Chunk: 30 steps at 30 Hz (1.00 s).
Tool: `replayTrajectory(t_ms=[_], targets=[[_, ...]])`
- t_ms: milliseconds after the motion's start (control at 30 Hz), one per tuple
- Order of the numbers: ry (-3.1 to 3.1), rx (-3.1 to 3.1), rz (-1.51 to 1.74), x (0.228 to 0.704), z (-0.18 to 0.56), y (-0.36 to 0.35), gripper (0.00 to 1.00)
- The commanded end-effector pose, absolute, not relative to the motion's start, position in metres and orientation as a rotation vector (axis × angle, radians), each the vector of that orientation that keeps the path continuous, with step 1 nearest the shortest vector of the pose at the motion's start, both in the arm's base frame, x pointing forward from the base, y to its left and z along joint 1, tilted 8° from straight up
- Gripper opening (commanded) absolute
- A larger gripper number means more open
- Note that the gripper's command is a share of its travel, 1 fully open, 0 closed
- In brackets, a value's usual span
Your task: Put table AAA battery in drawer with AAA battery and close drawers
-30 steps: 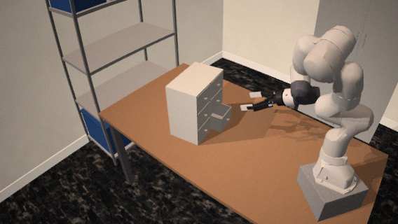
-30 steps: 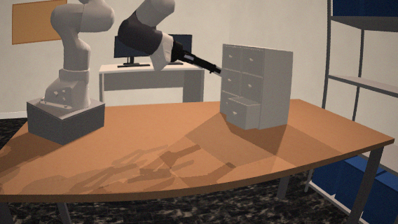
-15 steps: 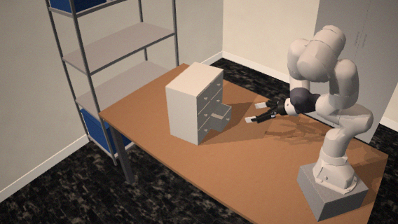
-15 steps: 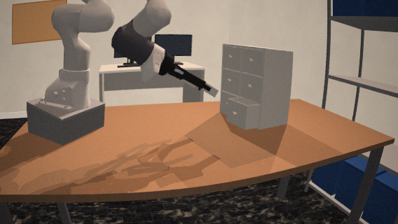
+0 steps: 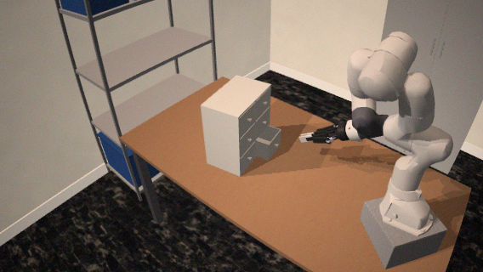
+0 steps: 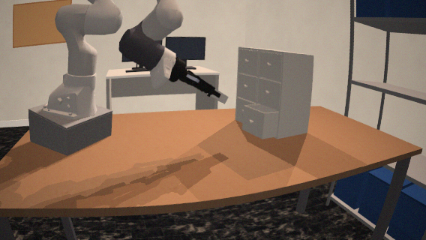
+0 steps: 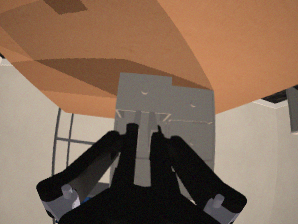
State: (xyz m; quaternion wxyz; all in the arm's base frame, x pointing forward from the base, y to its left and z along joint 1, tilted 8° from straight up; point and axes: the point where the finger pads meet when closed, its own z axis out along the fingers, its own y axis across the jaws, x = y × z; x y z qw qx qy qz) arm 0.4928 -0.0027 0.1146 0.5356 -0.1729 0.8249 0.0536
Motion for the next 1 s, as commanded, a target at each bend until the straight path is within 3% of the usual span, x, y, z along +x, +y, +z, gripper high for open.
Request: replayTrajectory(t_ms=[0,533,967], targets=[[1.956,-0.422,0.121,0.494,0.116,-0.003,0.0],[1.956,-0.423,0.12,0.502,0.107,-0.001,0.0],[1.956,-0.423,0.12,0.537,0.066,0.007,0.0]])
